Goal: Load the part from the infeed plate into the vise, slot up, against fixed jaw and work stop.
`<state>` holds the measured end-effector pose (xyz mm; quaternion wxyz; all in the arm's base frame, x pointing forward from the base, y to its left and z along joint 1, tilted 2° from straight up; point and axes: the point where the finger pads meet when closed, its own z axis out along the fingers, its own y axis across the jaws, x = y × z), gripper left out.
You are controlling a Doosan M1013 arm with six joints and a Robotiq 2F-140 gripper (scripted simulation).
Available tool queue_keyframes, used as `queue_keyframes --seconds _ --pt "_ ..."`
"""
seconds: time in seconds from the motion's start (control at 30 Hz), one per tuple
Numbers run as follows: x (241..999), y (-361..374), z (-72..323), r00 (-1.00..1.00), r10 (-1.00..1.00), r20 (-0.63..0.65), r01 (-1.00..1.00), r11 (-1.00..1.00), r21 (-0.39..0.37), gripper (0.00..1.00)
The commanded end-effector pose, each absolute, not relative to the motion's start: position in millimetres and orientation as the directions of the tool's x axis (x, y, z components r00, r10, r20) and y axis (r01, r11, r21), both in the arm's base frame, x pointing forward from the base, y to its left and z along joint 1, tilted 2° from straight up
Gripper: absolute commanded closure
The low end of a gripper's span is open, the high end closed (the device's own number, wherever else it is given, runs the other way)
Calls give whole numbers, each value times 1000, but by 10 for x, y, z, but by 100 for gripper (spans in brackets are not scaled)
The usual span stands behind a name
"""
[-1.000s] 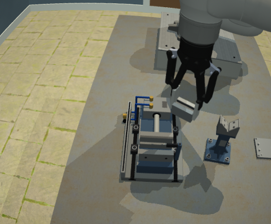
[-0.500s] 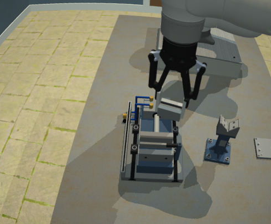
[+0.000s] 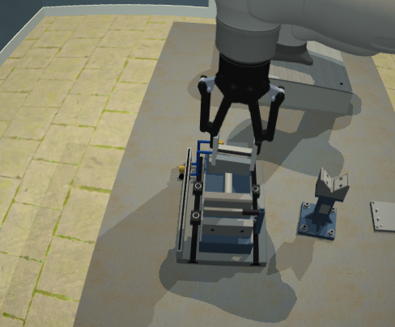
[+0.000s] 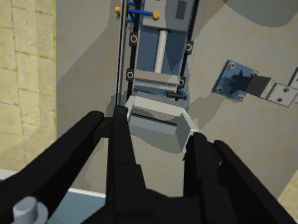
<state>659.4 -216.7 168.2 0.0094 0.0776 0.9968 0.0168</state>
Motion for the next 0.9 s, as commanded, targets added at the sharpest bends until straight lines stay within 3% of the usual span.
queue_keyframes --seconds 0.0,0.87 --pt "6596 -2239 1684 -993 117 -17 116 993 38 100" --pt "6592 -2347 1679 -999 42 -20 41 998 37 100"
